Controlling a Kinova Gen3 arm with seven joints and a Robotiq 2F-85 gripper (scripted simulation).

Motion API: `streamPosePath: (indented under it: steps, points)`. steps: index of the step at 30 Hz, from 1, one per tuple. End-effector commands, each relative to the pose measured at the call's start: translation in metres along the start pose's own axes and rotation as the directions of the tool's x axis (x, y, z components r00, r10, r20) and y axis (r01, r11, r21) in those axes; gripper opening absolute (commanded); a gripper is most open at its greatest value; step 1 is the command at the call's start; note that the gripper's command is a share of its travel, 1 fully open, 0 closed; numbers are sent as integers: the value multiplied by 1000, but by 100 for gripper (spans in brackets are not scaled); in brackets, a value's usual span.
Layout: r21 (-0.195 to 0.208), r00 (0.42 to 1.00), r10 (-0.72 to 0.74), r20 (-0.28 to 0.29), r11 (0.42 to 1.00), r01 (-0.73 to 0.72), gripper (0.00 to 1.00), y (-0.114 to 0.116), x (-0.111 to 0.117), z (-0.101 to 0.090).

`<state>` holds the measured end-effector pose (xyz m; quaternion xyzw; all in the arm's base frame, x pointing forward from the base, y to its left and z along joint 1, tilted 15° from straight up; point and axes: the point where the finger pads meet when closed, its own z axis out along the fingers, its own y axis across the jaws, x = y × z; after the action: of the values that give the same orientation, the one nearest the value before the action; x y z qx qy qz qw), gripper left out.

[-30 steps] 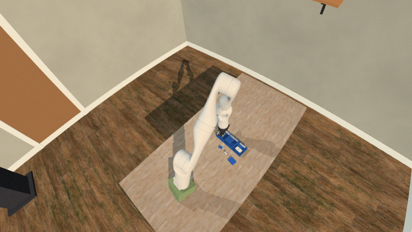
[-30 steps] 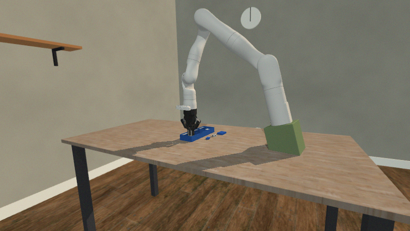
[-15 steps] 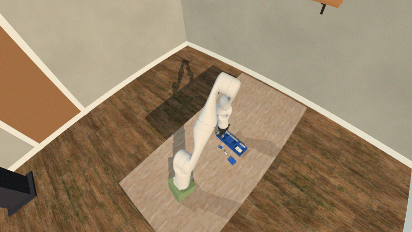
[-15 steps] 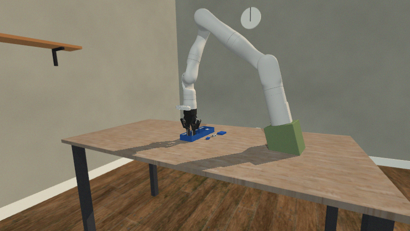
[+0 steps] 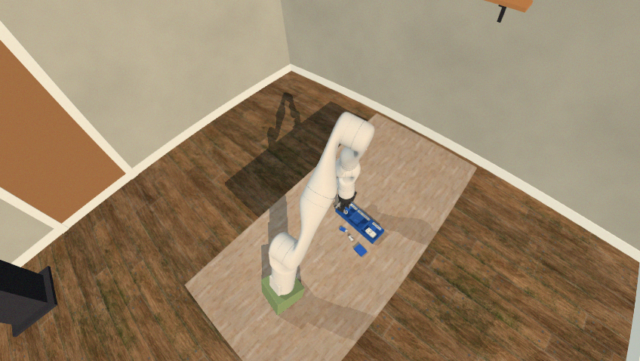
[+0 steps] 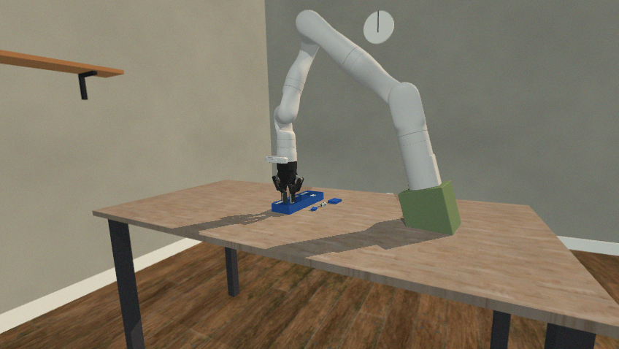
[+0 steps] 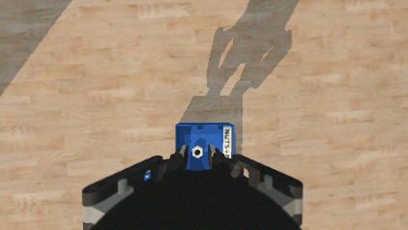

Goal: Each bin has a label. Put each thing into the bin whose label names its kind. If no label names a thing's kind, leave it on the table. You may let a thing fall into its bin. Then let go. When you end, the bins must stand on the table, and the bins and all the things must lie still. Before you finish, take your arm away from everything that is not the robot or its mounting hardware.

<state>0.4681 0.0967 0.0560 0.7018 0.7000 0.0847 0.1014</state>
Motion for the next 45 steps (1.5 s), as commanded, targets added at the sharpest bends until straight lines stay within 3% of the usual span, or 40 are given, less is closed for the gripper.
streamPosePath:
  steps: [1,14,45]
  points:
    - [2,1000,2,3,1000,-2,31,-1,-3,-5]
    - [2,1000,2,3,1000,-2,31,-1,-3,-26]
    - [-4,1000,4,1,1000,-4,31,1,-2,-25]
